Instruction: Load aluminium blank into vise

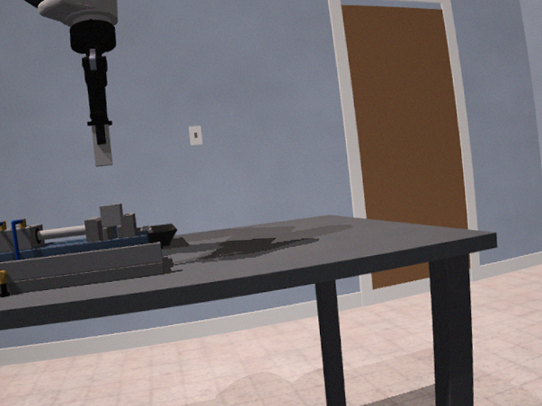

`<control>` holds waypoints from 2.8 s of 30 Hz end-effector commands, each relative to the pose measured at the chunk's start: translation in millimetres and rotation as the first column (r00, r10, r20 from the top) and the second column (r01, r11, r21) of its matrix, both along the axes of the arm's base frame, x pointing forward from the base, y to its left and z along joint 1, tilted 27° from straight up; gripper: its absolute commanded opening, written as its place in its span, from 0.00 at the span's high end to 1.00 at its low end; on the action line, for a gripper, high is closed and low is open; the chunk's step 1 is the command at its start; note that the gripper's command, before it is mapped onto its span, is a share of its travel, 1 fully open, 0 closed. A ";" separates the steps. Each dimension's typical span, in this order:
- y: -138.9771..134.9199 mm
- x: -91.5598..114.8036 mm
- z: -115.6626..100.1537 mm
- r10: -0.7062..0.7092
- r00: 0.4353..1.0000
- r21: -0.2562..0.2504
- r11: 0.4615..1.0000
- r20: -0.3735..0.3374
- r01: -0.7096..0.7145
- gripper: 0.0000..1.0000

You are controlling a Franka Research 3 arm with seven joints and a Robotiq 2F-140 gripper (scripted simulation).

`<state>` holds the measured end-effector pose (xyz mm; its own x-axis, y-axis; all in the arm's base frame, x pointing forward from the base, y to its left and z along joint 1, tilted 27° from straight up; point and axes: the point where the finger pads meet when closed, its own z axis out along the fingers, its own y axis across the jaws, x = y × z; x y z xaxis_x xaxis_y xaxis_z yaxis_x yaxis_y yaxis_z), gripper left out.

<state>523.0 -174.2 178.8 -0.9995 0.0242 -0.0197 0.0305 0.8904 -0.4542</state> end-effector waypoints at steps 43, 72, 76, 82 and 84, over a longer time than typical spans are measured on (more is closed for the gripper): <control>-3.1 -0.3 -4.5 -0.035 0.999 0.003 0.999 0.015 0.035 1.00; -23.5 -0.2 -45.3 -0.035 0.999 0.003 0.999 0.015 0.035 1.00; -24.6 -0.2 -47.5 -0.035 0.999 0.003 0.999 0.015 0.035 1.00; -27.0 -0.2 -52.4 -0.035 0.999 0.003 0.999 0.015 0.035 1.00; -27.5 -0.2 -53.3 -0.035 0.999 0.003 0.999 0.015 0.035 1.00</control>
